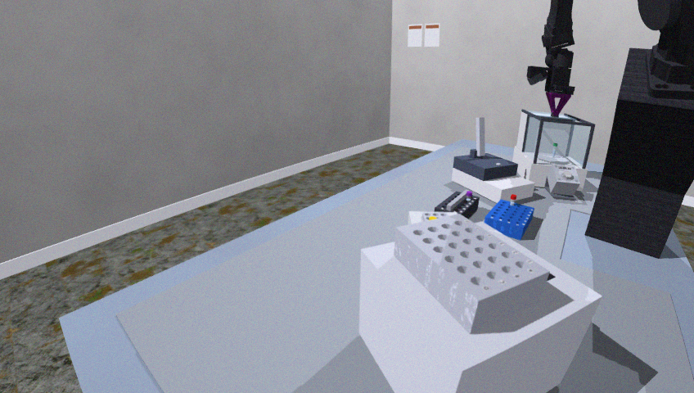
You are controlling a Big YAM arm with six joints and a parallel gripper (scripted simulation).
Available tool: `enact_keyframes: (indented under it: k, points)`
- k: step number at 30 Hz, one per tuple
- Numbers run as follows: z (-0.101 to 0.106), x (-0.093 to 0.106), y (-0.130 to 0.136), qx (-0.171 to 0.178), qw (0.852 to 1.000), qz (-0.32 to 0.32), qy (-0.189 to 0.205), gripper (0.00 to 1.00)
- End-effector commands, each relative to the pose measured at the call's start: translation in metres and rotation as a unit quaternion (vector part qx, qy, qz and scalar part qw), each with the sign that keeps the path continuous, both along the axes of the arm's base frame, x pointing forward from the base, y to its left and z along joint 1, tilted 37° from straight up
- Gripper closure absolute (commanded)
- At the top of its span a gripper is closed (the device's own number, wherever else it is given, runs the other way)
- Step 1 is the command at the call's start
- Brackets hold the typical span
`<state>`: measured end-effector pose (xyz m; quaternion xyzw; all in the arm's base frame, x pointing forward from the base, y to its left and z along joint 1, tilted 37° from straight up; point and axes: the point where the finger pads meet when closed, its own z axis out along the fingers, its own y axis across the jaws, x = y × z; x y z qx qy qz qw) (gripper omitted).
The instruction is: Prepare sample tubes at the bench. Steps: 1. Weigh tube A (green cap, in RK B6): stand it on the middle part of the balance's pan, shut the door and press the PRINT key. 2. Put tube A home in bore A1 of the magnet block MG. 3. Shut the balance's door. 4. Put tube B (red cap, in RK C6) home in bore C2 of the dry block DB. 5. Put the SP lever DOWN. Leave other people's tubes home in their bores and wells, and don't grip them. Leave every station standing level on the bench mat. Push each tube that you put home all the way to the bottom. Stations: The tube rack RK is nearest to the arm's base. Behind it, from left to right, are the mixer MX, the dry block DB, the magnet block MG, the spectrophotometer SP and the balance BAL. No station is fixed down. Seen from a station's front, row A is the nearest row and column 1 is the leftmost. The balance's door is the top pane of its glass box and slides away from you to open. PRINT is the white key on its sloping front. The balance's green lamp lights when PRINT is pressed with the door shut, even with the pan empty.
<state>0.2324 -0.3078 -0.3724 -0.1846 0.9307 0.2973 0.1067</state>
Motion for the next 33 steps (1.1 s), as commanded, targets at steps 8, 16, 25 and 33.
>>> enact_keyframes:
  k: [8,16,25,33]
  points:
    - [-0.009,0.015,-0.014,-0.004,1.000,0.001,0.001,0.94]
    - [-0.013,0.019,-0.020,-0.004,1.000,0.001,0.001,0.94]
    - [-0.007,0.014,-0.027,-0.011,1.000,-0.002,-0.005,0.94]
    - [-0.007,0.014,-0.027,-0.011,1.000,-0.002,-0.005,0.94]
